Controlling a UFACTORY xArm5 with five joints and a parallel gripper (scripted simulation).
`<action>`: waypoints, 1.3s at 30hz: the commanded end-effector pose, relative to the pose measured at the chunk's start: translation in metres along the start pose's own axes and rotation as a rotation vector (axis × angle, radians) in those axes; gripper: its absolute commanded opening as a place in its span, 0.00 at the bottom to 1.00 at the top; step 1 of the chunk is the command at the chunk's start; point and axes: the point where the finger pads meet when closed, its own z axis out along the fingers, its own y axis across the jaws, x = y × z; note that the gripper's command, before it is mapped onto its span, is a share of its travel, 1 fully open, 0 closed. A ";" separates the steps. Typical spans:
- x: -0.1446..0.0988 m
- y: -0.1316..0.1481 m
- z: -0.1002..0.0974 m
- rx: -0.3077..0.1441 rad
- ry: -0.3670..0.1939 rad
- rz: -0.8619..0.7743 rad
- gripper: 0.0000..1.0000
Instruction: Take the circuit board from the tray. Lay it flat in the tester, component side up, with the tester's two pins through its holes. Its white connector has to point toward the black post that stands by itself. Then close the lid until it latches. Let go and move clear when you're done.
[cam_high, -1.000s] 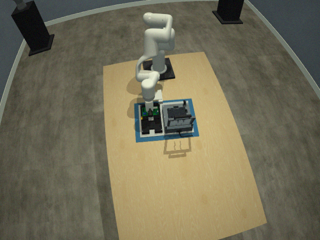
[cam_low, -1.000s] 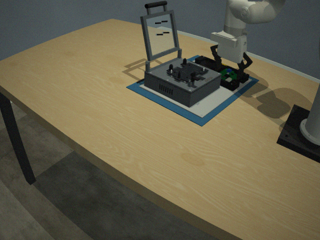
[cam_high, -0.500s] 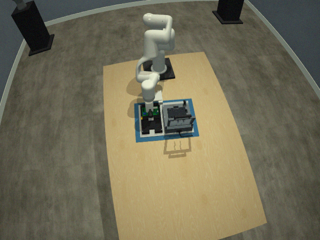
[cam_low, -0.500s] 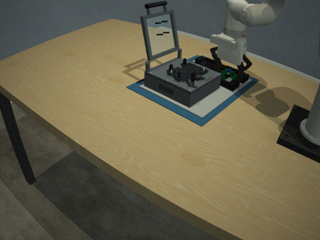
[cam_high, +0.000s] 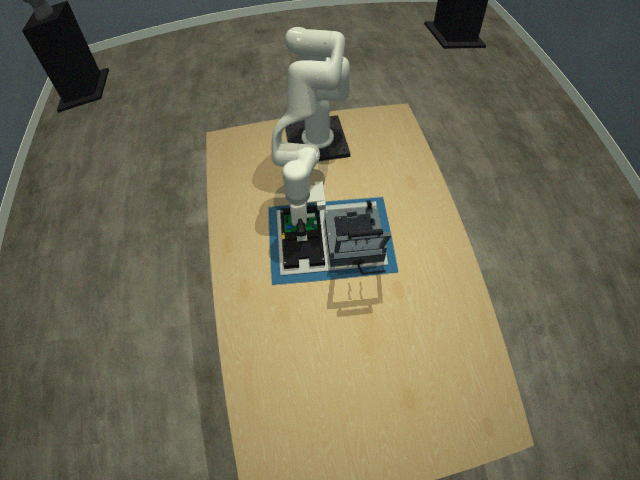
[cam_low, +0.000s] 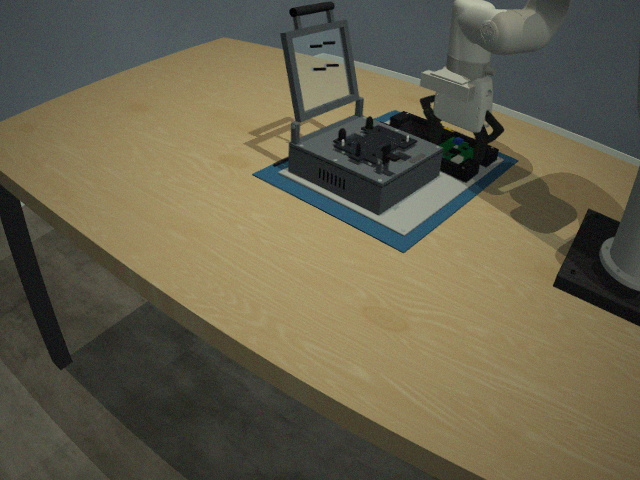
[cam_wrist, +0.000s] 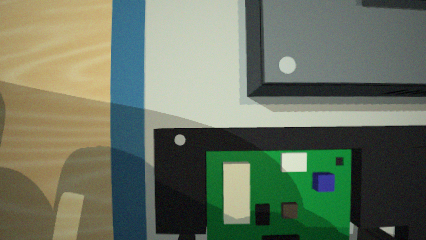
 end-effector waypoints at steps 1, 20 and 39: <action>0.000 0.001 -0.001 -0.003 -0.001 0.000 1.00; 0.000 0.001 -0.001 -0.003 -0.001 0.000 0.95; 0.000 0.001 -0.001 -0.003 -0.001 0.000 0.85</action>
